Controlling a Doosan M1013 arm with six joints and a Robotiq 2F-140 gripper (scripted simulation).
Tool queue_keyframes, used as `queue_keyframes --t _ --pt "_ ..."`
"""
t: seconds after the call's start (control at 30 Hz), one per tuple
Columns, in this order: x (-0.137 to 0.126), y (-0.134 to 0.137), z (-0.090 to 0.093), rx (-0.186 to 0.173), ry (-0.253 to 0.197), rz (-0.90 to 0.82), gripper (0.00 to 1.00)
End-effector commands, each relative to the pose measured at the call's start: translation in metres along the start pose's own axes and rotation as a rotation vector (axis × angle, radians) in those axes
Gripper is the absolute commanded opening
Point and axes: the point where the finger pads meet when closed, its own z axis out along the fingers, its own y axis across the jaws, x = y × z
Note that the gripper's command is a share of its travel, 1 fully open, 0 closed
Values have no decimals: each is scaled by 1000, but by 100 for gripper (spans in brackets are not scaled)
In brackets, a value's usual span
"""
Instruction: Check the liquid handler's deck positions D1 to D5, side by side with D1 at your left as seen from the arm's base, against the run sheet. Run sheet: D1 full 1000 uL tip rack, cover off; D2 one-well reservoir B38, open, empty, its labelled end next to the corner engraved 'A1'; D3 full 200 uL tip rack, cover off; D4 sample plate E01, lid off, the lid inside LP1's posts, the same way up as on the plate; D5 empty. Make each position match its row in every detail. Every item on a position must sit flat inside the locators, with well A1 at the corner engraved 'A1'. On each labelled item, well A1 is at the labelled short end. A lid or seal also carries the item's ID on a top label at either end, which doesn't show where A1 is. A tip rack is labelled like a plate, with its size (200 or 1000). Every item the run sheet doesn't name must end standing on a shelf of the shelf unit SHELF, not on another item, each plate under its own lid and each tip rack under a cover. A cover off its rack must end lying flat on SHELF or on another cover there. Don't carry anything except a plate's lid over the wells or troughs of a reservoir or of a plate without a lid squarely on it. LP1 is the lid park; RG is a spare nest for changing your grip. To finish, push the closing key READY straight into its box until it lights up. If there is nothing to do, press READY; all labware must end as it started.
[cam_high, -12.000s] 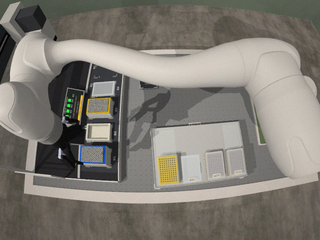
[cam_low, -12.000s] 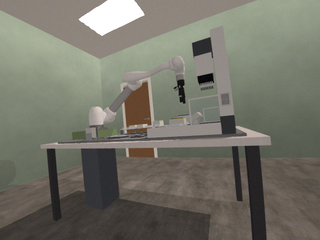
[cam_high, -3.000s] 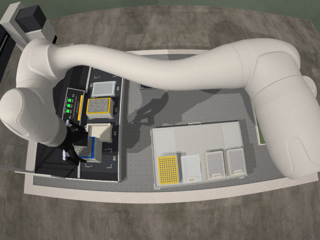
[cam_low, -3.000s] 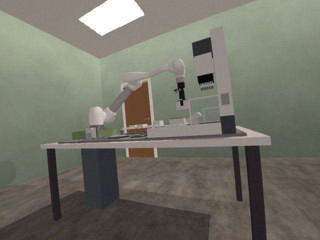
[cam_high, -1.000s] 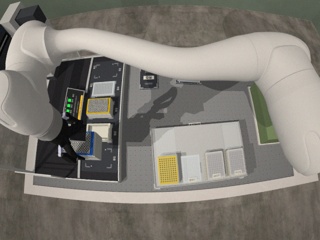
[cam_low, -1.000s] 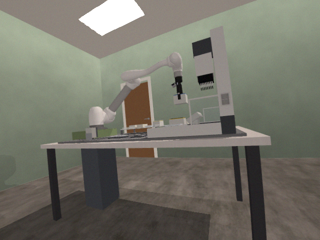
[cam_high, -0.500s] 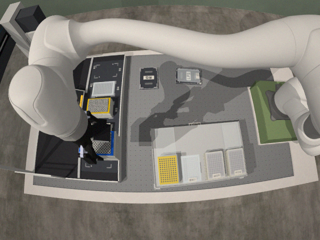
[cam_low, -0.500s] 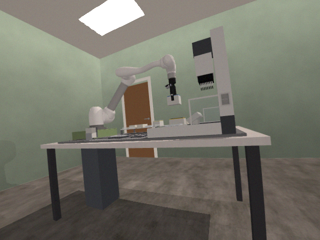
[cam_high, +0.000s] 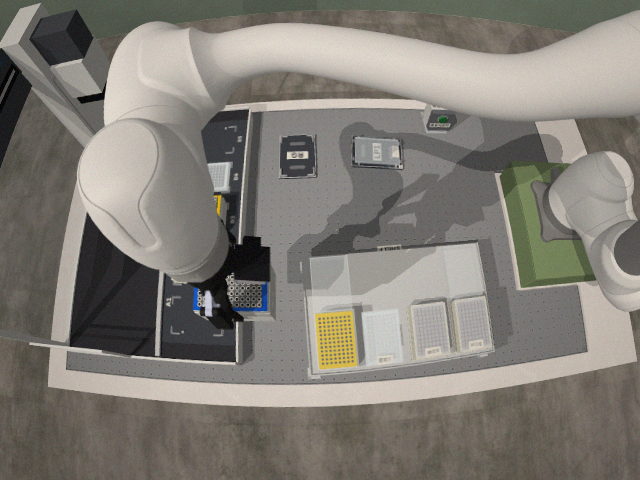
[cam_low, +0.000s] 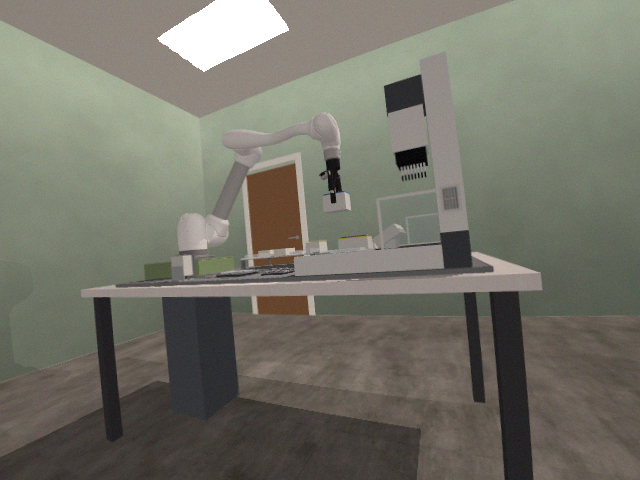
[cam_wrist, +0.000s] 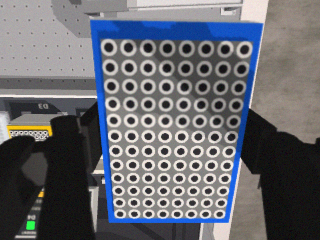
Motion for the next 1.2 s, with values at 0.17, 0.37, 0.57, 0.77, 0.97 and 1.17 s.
queue_keyframes --t 0.17,0.37,0.57,0.77,0.97,1.17 --pt "10 0 -1 0 -2 60 10" --pt "10 0 -1 -1 -2 180 10" --pt "10 0 -1 -1 -2 300 10" --pt "10 0 -1 -1 -2 380 10" --pt "10 0 -1 -1 -2 500 10" --pt "10 0 -1 -1 -2 600 10"
